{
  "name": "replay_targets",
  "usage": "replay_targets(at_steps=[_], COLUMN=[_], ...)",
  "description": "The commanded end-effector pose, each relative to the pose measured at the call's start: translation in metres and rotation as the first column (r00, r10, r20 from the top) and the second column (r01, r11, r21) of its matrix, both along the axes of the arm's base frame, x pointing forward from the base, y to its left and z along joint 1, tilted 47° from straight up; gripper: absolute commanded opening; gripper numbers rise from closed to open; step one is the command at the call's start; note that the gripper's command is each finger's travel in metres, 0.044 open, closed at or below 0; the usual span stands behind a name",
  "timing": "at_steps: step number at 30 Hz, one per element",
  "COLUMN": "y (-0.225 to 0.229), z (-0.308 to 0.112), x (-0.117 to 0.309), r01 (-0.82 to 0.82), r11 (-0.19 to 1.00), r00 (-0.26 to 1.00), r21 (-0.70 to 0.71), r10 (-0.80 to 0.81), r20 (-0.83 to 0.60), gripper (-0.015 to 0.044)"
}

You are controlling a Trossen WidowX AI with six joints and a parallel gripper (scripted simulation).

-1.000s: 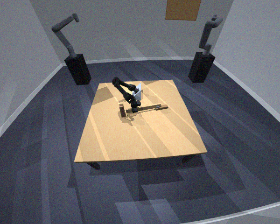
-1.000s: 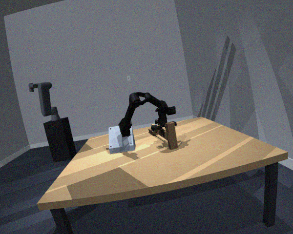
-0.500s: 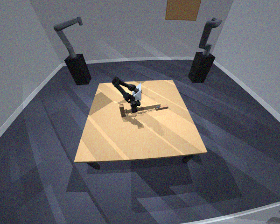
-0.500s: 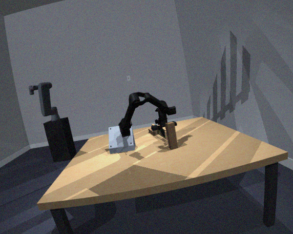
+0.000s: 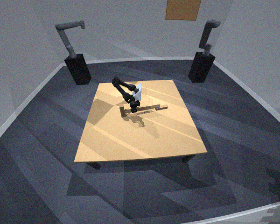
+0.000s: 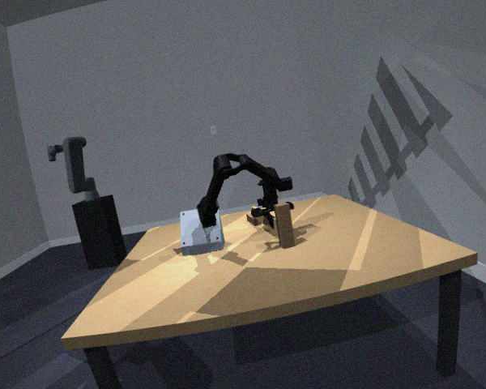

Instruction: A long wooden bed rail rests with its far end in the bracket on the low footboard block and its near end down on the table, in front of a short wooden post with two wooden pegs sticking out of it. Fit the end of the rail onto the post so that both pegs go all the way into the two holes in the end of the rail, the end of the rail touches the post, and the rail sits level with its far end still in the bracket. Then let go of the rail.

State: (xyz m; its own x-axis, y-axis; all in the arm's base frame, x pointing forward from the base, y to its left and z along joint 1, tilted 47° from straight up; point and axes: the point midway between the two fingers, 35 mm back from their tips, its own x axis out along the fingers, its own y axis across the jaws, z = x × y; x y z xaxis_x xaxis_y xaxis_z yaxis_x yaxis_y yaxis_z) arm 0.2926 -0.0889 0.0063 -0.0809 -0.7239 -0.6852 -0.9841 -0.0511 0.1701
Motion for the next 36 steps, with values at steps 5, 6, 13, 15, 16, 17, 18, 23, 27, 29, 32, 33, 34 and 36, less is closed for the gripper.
replay_targets(at_steps=[5, 6, 13, 15, 16, 17, 18, 23, 27, 29, 32, 33, 34, 36], y=[-0.0018, -0.002, -0.0038, -0.0043, -0.0045, -0.0047, -0.005, -0.006, -0.0054, -0.0054, -0.0054, -0.0054, -0.0054, -0.0054], z=[0.0048, 0.005, 0.0063, 0.0067, 0.0069, 0.0071, 0.0073, 0.0085, 0.005, 0.005, 0.005, 0.005, 0.005, 0.005], x=[0.0029, 0.0029, 0.0032, 0.0032, 0.0033, 0.0033, 0.0034, 0.0036, 0.001, 0.001, 0.001, 0.001, 0.001, 0.001], r01=[-0.006, -0.006, -0.006, -0.006, -0.006, -0.006, -0.006, -0.006, 0.0, 0.0, 0.0, 0.0, 0.0, 0.0], r11=[1.0, 1.0, 1.0, 1.0, 1.0, 1.0, 1.0, 1.0, 1.0, 1.0, 1.0, 1.0, 1.0, 1.0], r00=[1.0, 1.0, 1.0, 1.0, 1.0, 1.0, 1.0, 1.0, 1.0, 1.0, 1.0, 1.0, 1.0, 1.0], r21=[-0.001, -0.002, -0.002, -0.002, -0.002, -0.002, -0.002, -0.002, -0.001, -0.001, -0.001, -0.001, -0.001, -0.001], r10=[0.006, 0.006, 0.006, 0.006, 0.006, 0.006, 0.006, 0.006, 0.0, 0.0, 0.0, 0.0, 0.0, 0.0], r20=[0.006, 0.006, 0.006, 0.006, 0.006, 0.006, 0.006, 0.006, 0.0, 0.0, 0.0, 0.0, 0.0, 0.0], gripper=[0.0, 0.0, 0.0, 0.0, 0.0, 0.0, 0.0, 0.0, 0.0105, 0.0157, 0.0236, 0.0263, 0.0289, 0.0341])
